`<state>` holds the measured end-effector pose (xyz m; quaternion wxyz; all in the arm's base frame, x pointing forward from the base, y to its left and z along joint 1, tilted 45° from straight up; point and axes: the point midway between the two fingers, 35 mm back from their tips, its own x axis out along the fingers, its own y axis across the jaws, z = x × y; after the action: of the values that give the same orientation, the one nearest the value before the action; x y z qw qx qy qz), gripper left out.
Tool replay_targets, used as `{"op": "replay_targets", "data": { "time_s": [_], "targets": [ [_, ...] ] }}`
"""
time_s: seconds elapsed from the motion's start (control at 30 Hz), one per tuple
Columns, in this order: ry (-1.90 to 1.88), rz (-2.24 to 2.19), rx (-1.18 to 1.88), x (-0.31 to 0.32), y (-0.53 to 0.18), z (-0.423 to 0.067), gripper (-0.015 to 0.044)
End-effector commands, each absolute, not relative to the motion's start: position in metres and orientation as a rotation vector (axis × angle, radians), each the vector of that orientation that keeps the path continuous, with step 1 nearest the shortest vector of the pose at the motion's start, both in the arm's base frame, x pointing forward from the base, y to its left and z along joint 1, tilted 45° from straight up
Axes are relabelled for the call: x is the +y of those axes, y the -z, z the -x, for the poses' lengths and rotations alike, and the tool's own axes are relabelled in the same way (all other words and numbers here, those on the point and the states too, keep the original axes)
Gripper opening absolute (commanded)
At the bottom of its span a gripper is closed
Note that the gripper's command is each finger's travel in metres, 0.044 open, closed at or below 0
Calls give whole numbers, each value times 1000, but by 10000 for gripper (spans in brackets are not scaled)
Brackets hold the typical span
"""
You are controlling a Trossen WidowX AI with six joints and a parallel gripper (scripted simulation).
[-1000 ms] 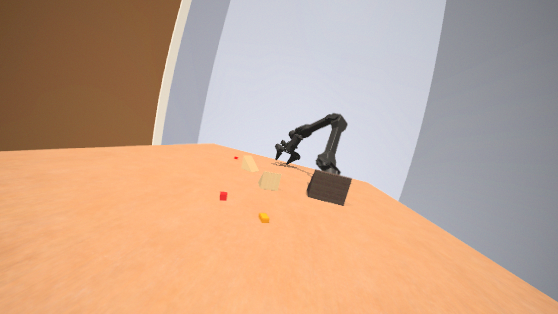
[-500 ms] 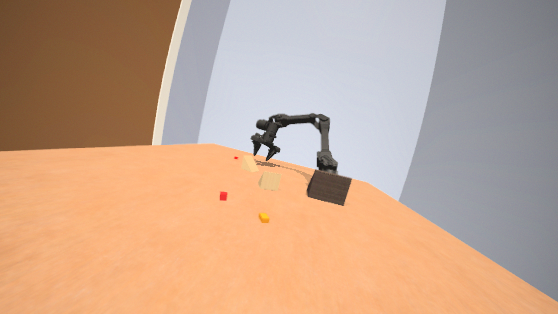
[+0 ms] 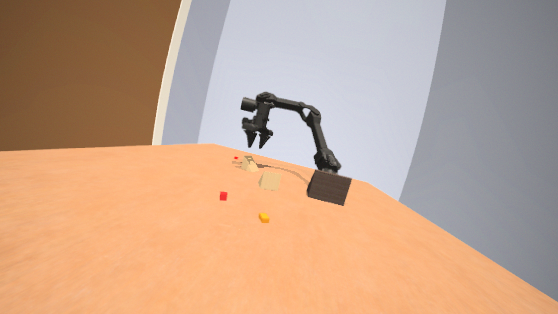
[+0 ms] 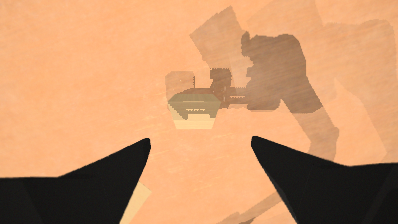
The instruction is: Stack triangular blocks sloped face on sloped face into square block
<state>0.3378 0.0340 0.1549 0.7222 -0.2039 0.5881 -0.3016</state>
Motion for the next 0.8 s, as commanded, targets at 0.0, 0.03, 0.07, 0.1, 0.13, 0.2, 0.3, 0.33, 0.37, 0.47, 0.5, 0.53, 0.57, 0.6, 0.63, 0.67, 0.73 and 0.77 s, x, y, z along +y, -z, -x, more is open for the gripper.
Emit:
{"op": "replay_targets", "data": {
  "time_s": [0.0, 0.03, 0.07, 0.1, 0.13, 0.2, 0.3, 0.33, 0.37, 0.47, 0.5, 0.53, 0.57, 0.6, 0.63, 0.67, 0.73, 0.77],
  "targets": [
    [680, 468, 1290, 36, -156, -338, 440],
    [680, 467, 1290, 36, -155, -338, 440],
    [679, 467, 1290, 35, -154, -339, 440],
    [679, 467, 1290, 34, -153, -339, 440],
    [679, 467, 1290, 33, -152, -340, 440],
    [679, 467, 1290, 31, -149, -341, 440],
    [678, 466, 1291, 28, -145, -342, 440],
    [678, 466, 1290, 27, -144, -343, 440],
    [678, 466, 1290, 26, -143, -343, 440],
    [678, 466, 1290, 23, -139, -345, 440],
    [678, 466, 1290, 22, -138, -345, 440],
    [678, 466, 1290, 22, -137, -346, 440],
    [677, 465, 1290, 21, -136, -346, 440],
    [677, 465, 1290, 20, -134, -347, 440],
    [677, 465, 1290, 19, -133, -347, 440],
    [677, 465, 1290, 17, -132, -347, 440],
    [677, 465, 1290, 15, -130, -348, 440],
    [677, 465, 1290, 14, -128, -349, 440]
  ]
}}
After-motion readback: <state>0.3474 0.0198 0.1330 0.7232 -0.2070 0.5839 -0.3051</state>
